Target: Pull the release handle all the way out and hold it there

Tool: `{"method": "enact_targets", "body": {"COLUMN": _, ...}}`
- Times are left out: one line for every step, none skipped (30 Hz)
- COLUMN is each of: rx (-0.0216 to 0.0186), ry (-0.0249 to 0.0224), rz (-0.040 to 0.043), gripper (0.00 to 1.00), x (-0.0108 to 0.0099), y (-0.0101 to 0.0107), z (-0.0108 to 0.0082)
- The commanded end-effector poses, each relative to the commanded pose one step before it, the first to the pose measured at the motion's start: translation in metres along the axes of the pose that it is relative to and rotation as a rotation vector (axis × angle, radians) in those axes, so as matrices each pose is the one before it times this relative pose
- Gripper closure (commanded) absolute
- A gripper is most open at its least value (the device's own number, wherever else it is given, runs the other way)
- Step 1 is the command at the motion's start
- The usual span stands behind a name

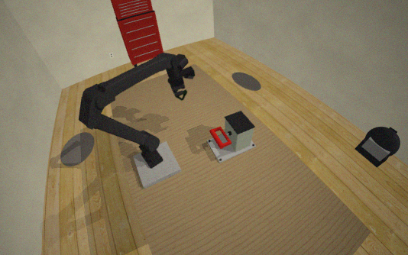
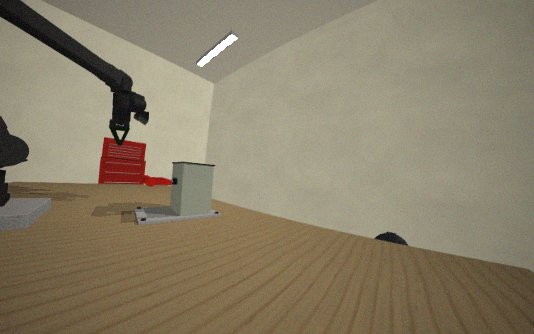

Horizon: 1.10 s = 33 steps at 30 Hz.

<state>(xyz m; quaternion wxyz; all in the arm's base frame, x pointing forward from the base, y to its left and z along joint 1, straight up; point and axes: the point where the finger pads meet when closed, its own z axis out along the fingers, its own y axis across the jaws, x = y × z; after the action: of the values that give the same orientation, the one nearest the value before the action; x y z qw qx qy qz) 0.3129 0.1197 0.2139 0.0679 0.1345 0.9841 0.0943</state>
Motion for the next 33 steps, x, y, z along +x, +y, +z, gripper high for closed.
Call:
{"method": "enact_targets", "body": {"rx": 0.00742, "ry": -0.01882, "rz": 0.14588, "gripper": 0.00, "x": -0.02292, "y": -0.00717, "z": -0.00858}}
{"method": "enact_targets", "body": {"rx": 0.00000, "ry": 0.00000, "rz": 0.00000, "gripper": 0.00, "x": 0.00000, "y": 0.00000, "z": 0.00000}}
{"method": "enact_targets", "body": {"rx": 0.02088, "ry": -0.00541, "rz": 0.10476, "gripper": 0.00, "x": -0.01510, "y": -0.01620, "z": 0.00283}}
{"method": "enact_targets", "body": {"rx": 0.00765, "ry": -0.00204, "rz": 0.03920, "gripper": 0.00, "x": -0.00603, "y": -0.00570, "z": 0.00114}}
{"method": "enact_targets", "body": {"rx": 0.00700, "ry": -0.00189, "rz": 0.03628, "gripper": 0.00, "x": -0.00567, "y": -0.00519, "z": 0.00107}}
{"method": "enact_targets", "body": {"rx": 0.00759, "ry": -0.00207, "rz": 0.03977, "gripper": 0.00, "x": -0.00630, "y": -0.00561, "z": 0.00119}}
{"method": "enact_targets", "body": {"rx": 0.00788, "ry": -0.00217, "rz": 0.04176, "gripper": 0.00, "x": -0.00672, "y": -0.00579, "z": 0.00127}}
{"method": "enact_targets", "body": {"rx": 0.00803, "ry": -0.00224, "rz": 0.04304, "gripper": 0.00, "x": -0.00703, "y": -0.00586, "z": 0.00133}}
{"method": "enact_targets", "body": {"rx": 0.00804, "ry": -0.00226, "rz": 0.04362, "gripper": 0.00, "x": -0.00724, "y": -0.00582, "z": 0.00137}}
{"method": "enact_targets", "body": {"rx": 0.00798, "ry": -0.00226, "rz": 0.04377, "gripper": 0.00, "x": -0.00737, "y": -0.00572, "z": 0.00140}}
{"method": "enact_targets", "body": {"rx": 0.00793, "ry": -0.00225, "rz": 0.04399, "gripper": 0.00, "x": -0.00752, "y": -0.00562, "z": 0.00144}}
{"method": "enact_targets", "body": {"rx": 0.00779, "ry": -0.00222, "rz": 0.04368, "gripper": 0.00, "x": -0.00757, "y": -0.00545, "z": 0.00145}}
{"method": "enact_targets", "body": {"rx": 0.00773, "ry": -0.00221, "rz": 0.04383, "gripper": 0.00, "x": -0.00771, "y": -0.00534, "z": 0.00148}}
{"method": "enact_targets", "body": {"rx": 0.00762, "ry": -0.00218, "rz": 0.04359, "gripper": 0.00, "x": -0.00777, "y": -0.00518, "z": 0.00150}}
{"method": "enact_targets", "body": {"rx": 0.00753, "ry": -0.00215, "rz": 0.04353, "gripper": 0.00, "x": -0.00786, "y": -0.00503, "z": 0.00152}}
{"method": "enact_targets", "body": {"rx": 0.00744, "ry": -0.00212, "rz": 0.04336, "gripper": 0.00, "x": -0.00792, "y": -0.00488, "z": 0.00154}}
{"method": "enact_targets", "body": {"rx": 0.00737, "ry": -0.00209, "rz": 0.04332, "gripper": 0.00, "x": -0.00801, "y": -0.00474, "z": 0.00157}}
{"method": "enact_targets", "body": {"rx": 0.00000, "ry": 0.00000, "rz": 0.00000, "gripper": 0.00, "x": 0.00000, "y": 0.00000, "z": 0.00000}}
{"method": "enact_targets", "body": {"rx": 0.00000, "ry": 0.00000, "rz": 0.00000, "gripper": 0.00, "x": 0.00000, "y": 0.00000, "z": 0.00000}}
{"method": "enact_targets", "body": {"rx": 0.01422, "ry": -0.00401, "rz": 0.08461, "gripper": 0.00, "x": -0.01572, "y": -0.00919, "z": 0.00309}}
{"method": "enact_targets", "body": {"rx": 0.00972, "ry": -0.00271, "rz": 0.05850, "gripper": 0.00, "x": -0.01115, "y": -0.00590, "z": 0.00222}}
{"method": "enact_targets", "body": {"rx": 0.00572, "ry": -0.00158, "rz": 0.03470, "gripper": 0.00, "x": -0.00672, "y": -0.00329, "z": 0.00135}}
{"method": "enact_targets", "body": {"rx": 0.00630, "ry": -0.00172, "rz": 0.03841, "gripper": 0.00, "x": -0.00750, "y": -0.00355, "z": 0.00152}}
{"method": "enact_targets", "body": {"rx": 0.00671, "ry": -0.00181, "rz": 0.04107, "gripper": 0.00, "x": -0.00808, "y": -0.00368, "z": 0.00164}}
{"method": "enact_targets", "body": {"rx": 0.00691, "ry": -0.00184, "rz": 0.04251, "gripper": 0.00, "x": -0.00843, "y": -0.00367, "z": 0.00173}}
{"method": "enact_targets", "body": {"rx": 0.00701, "ry": -0.00184, "rz": 0.04332, "gripper": 0.00, "x": -0.00866, "y": -0.00360, "z": 0.00179}}
{"method": "enact_targets", "body": {"rx": 0.00708, "ry": -0.00183, "rz": 0.04393, "gripper": 0.00, "x": -0.00886, "y": -0.00350, "z": 0.00184}}
{"method": "enact_targets", "body": {"rx": 0.00706, "ry": -0.00180, "rz": 0.04395, "gripper": 0.00, "x": -0.00893, "y": -0.00334, "z": 0.00187}}
{"method": "enact_targets", "body": {"rx": 0.00704, "ry": -0.00176, "rz": 0.04392, "gripper": 0.00, "x": -0.00899, "y": -0.00318, "z": 0.00190}}
{"method": "enact_targets", "body": {"rx": 0.00702, "ry": -0.00172, "rz": 0.04387, "gripper": 0.00, "x": -0.00905, "y": -0.00302, "z": 0.00193}}
{"method": "enact_targets", "body": {"rx": 0.00685, "ry": -0.00165, "rz": 0.04293, "gripper": 0.00, "x": -0.00891, "y": -0.00279, "z": 0.00192}}
{"method": "enact_targets", "body": {"rx": 0.00593, "ry": -0.00140, "rz": 0.03714, "gripper": 0.00, "x": -0.00777, "y": -0.00227, "z": 0.00169}}
{"method": "enact_targets", "body": {"rx": 0.00502, "ry": -0.00116, "rz": 0.03149, "gripper": 0.00, "x": -0.00662, "y": -0.00181, "z": 0.00145}}
